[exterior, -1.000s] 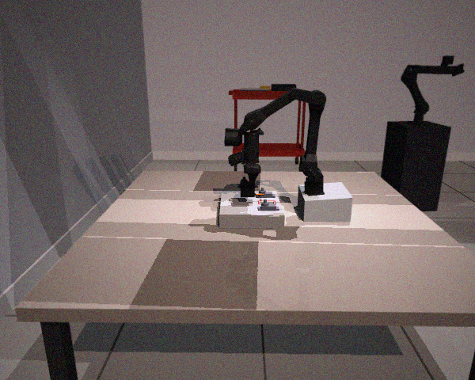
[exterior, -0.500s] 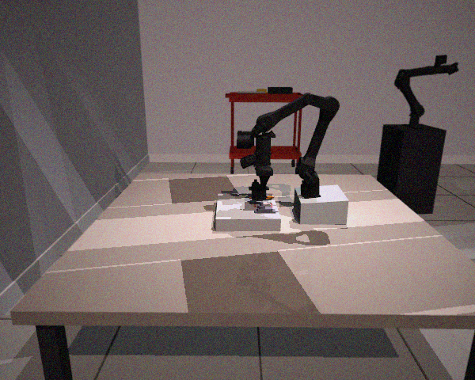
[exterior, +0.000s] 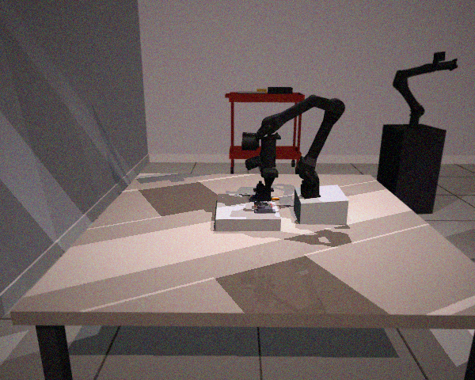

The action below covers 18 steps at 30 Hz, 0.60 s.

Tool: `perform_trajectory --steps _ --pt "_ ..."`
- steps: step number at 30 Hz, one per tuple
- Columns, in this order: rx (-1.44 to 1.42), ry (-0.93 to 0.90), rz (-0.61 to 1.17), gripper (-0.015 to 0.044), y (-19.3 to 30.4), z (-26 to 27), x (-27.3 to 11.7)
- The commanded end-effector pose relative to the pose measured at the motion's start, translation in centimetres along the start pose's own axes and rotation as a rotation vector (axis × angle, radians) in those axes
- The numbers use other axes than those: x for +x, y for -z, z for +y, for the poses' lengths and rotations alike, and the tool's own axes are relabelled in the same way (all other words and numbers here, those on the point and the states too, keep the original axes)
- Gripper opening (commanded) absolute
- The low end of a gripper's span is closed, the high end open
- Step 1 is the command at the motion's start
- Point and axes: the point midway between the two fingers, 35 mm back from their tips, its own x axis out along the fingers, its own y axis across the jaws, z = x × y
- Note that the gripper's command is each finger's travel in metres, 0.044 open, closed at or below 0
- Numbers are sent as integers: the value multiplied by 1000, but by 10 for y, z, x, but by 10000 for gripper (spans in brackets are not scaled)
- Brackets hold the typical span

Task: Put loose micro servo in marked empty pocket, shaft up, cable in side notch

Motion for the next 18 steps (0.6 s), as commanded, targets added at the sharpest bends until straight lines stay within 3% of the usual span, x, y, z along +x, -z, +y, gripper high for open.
perform_trajectory --steps 1,18 --pt "-2 -3 -2 0 0 1 7" --pt "-2 -3 -2 0 0 1 13"
